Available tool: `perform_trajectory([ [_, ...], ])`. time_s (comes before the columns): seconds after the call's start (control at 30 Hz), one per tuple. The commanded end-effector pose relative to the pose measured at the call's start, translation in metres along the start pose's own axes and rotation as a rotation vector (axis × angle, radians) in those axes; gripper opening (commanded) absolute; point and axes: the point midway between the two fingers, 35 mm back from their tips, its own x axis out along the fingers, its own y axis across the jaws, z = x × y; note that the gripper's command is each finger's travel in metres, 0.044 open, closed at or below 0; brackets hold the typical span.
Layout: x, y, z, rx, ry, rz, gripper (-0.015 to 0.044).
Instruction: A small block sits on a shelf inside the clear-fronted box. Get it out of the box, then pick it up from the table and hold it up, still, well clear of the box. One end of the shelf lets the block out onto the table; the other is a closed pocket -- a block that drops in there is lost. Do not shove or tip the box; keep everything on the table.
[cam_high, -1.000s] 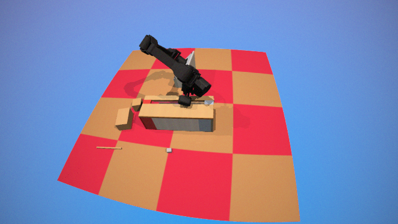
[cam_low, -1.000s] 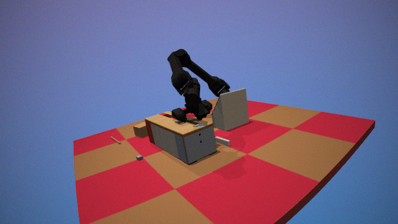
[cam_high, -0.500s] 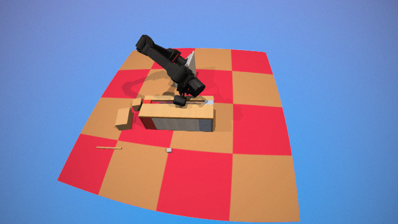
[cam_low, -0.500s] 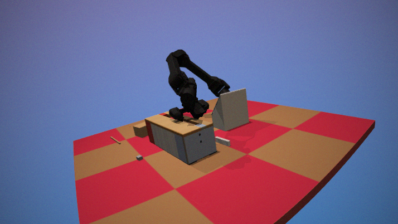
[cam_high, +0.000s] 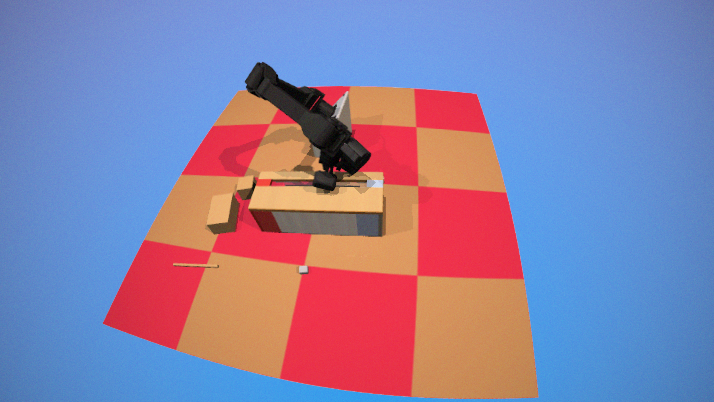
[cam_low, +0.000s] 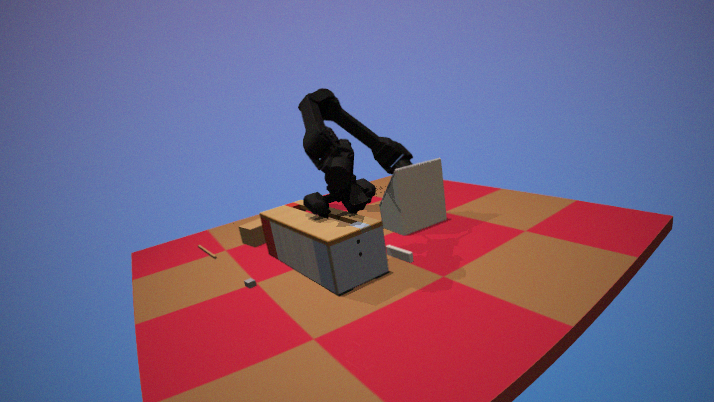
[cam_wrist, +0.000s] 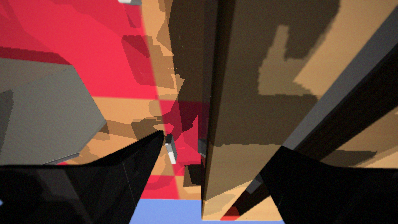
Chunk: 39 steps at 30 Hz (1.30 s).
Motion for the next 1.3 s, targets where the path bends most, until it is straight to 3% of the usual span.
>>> perform_trajectory([
  [0.0, 0.001, 0.001, -0.003, 0.003, -0.001, 0.004, 0.04],
  [1.27, 0.007, 0.001, -0.017, 0.003, 0.0, 0.004, 0.04],
])
